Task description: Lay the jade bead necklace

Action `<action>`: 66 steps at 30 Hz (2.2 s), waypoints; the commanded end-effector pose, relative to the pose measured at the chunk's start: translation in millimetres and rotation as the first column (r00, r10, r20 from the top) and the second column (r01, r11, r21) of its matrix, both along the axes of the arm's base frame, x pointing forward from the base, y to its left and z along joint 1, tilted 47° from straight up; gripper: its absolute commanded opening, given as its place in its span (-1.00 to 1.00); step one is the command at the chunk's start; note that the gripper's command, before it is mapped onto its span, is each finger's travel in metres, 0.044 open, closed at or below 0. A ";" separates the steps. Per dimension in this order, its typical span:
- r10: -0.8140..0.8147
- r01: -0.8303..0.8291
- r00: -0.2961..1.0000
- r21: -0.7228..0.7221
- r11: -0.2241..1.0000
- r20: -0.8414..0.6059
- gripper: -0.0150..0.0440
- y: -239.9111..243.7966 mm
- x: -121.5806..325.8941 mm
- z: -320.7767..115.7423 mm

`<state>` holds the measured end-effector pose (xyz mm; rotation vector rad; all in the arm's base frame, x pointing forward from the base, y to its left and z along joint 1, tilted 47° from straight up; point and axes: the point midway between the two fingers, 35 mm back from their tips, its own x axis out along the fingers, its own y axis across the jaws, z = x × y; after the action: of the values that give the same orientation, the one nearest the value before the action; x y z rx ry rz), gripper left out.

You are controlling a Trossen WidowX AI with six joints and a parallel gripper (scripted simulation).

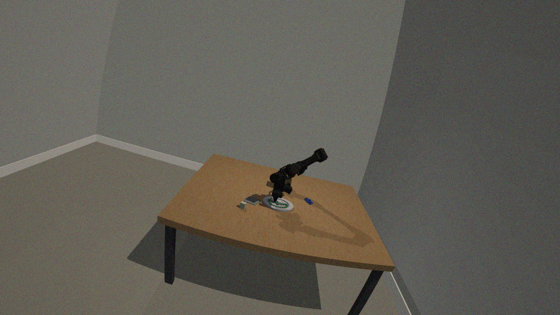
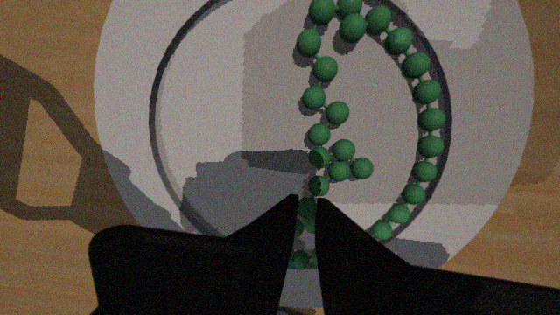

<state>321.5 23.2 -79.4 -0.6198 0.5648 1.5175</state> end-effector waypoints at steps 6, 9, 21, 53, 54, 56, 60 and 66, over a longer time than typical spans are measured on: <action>-0.005 0.005 1.000 -0.003 1.000 0.007 -0.49 -16.1 1.9 13.6; -0.005 0.005 1.000 -0.003 1.000 0.007 -0.49 -16.0 1.4 13.8; -0.005 0.005 1.000 -0.003 1.000 0.005 -0.49 -8.7 -31.2 22.9; -0.005 0.005 1.000 -0.001 1.000 0.002 -0.49 16.8 -66.7 15.1; -0.005 0.005 1.000 -0.001 1.000 0.002 -0.49 16.8 -66.7 15.1; -0.005 0.005 1.000 -0.001 1.000 0.002 -0.49 16.8 -66.7 15.1; -0.005 0.005 1.000 -0.001 1.000 0.002 -0.49 16.8 -66.7 15.1; -0.005 0.005 1.000 -0.001 1.000 0.002 -0.49 16.8 -66.7 15.1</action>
<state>257.5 37.7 -62.2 -0.6349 0.5598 1.5040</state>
